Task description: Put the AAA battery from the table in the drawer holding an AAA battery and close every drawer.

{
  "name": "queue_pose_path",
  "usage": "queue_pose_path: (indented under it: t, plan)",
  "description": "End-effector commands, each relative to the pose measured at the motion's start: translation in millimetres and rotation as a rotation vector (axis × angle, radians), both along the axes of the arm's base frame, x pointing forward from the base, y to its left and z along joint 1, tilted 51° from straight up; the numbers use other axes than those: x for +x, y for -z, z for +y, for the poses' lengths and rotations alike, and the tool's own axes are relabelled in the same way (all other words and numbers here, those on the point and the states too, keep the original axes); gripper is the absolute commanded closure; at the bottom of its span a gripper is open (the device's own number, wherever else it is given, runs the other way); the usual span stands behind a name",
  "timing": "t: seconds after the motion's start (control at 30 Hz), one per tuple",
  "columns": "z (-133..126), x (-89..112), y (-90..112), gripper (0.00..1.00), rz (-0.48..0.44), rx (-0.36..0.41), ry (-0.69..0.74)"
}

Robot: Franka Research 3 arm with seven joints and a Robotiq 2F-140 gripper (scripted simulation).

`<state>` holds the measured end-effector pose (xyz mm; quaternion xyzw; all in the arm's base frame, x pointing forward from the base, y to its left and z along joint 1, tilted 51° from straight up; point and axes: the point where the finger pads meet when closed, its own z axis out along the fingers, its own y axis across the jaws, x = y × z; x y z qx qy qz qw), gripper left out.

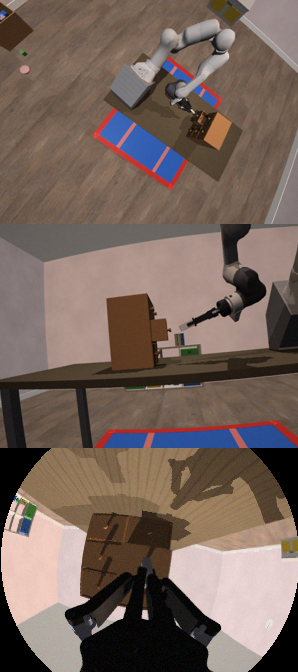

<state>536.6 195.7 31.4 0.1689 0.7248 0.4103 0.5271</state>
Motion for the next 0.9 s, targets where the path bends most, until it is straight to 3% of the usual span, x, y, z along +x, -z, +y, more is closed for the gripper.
queue_pose_path:
  t: [0.0,0.87]
  plan:
    - [-0.5,0.8,1.0,1.0,0.0,-0.005,0.001]
    - [0.1,4.7,0.6,1.0,0.0,-0.005,0.001]
